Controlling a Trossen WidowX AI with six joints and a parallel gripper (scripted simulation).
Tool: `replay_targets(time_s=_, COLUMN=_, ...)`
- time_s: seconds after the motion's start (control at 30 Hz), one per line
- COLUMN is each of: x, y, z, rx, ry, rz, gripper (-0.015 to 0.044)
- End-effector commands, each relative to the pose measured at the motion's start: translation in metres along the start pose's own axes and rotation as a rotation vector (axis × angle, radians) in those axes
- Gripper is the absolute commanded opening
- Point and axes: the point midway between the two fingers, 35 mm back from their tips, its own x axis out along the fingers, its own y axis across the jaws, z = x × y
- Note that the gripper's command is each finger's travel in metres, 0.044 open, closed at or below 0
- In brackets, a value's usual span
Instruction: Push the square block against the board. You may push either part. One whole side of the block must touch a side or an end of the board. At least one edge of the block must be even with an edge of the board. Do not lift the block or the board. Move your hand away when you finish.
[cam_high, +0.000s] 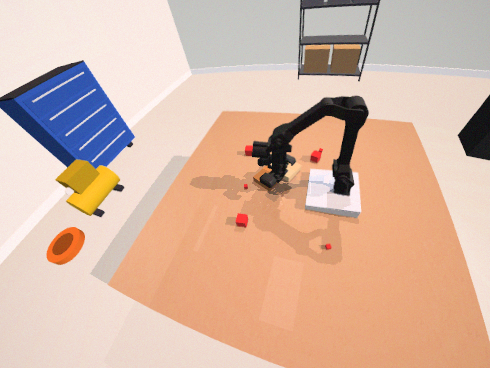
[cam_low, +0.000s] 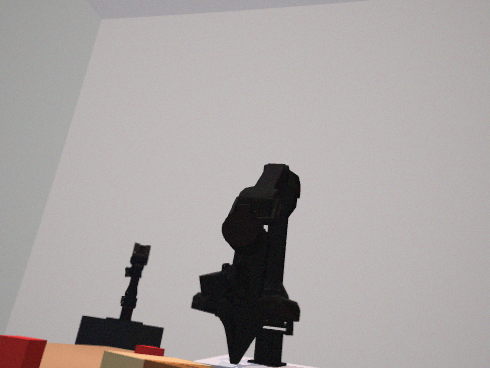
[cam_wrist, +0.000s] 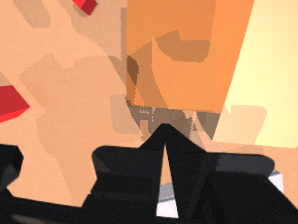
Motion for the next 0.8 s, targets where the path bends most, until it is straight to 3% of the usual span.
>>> replay_targets(time_s=0.0, x=0.034, y=-0.007, z=-0.01, rx=0.041, ry=0.029, rz=-0.013, gripper=0.0)
replay_targets(time_s=0.77, x=0.034, y=-0.008, z=0.014, rx=0.041, ry=0.027, rz=-0.013, gripper=0.0)
